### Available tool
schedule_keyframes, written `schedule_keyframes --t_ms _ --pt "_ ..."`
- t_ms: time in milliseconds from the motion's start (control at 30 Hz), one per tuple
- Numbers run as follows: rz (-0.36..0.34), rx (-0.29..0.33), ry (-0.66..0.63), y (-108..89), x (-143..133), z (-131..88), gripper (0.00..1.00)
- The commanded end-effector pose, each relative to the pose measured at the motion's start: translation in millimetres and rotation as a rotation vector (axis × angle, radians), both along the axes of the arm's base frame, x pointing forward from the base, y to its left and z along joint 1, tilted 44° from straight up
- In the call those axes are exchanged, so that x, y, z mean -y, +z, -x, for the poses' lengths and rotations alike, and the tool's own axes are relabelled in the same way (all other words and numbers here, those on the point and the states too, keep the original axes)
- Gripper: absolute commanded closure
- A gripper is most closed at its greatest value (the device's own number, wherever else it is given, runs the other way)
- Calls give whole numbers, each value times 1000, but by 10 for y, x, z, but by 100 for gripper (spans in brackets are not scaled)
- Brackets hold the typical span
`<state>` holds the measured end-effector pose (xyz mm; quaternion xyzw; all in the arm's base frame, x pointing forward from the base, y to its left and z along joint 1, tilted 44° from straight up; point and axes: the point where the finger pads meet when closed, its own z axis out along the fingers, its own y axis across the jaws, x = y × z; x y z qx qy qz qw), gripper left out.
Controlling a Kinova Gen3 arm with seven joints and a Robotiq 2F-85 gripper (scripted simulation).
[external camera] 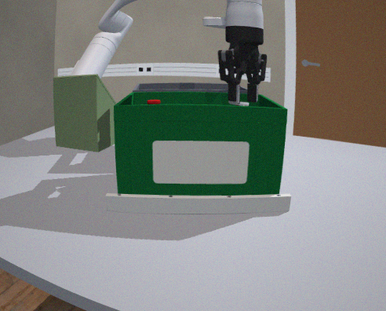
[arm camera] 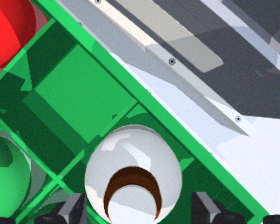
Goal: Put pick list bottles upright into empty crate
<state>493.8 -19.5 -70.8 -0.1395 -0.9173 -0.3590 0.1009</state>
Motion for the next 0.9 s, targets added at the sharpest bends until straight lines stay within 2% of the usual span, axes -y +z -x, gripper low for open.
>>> schedule_keyframes --t_ms 0,433,867 --pt "1 2 -1 -16 -11 -4 33" --pt "1 2 -1 -141 -130 11 33" --pt "1 2 -1 -155 -143 13 33"
